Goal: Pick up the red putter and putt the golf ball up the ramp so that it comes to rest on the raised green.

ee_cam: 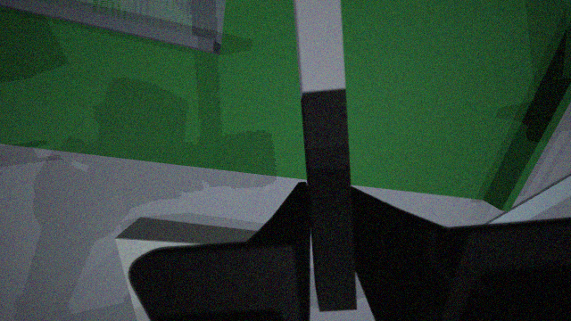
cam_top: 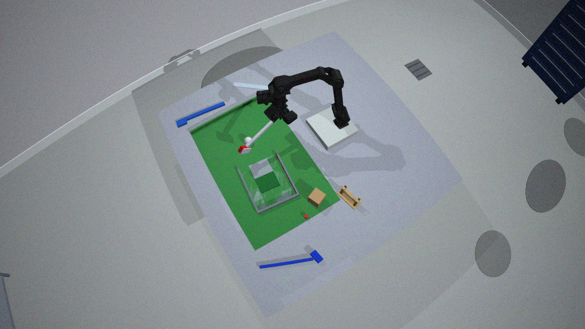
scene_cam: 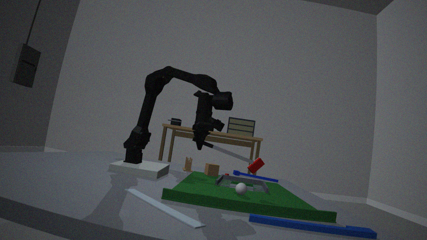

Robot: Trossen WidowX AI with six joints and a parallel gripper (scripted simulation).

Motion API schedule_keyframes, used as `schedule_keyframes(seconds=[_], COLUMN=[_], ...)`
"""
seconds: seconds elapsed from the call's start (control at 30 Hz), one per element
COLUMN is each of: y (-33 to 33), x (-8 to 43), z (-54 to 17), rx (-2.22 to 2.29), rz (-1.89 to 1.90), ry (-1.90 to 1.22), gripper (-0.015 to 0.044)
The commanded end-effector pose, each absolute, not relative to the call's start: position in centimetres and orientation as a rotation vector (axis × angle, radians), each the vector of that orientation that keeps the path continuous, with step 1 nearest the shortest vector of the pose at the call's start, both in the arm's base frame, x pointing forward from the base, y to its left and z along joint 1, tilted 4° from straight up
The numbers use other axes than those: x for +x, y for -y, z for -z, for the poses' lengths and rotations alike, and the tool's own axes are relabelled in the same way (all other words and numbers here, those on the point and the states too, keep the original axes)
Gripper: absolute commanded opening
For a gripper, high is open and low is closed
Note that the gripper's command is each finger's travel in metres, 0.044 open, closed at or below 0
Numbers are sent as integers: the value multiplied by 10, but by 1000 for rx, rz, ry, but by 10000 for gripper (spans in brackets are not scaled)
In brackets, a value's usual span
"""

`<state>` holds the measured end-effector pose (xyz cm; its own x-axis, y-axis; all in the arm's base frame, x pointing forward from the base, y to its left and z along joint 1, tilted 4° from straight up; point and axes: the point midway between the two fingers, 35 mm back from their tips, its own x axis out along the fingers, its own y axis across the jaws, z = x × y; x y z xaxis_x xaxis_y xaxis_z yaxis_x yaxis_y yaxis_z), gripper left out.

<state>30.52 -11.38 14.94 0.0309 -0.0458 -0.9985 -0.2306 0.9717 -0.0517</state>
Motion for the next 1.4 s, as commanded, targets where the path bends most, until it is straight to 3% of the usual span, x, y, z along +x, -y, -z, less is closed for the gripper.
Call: schedule_keyframes(seconds=[0.0, 0.23, 1.37], y=[143, 177, 183], x=[293, 273, 273], z=[-155, -160, -105], rx=[-131, -14, -11], rz=[-22, 124, 128], ry=[-1552, -1569, -1569], gripper=[0, 0, 0])
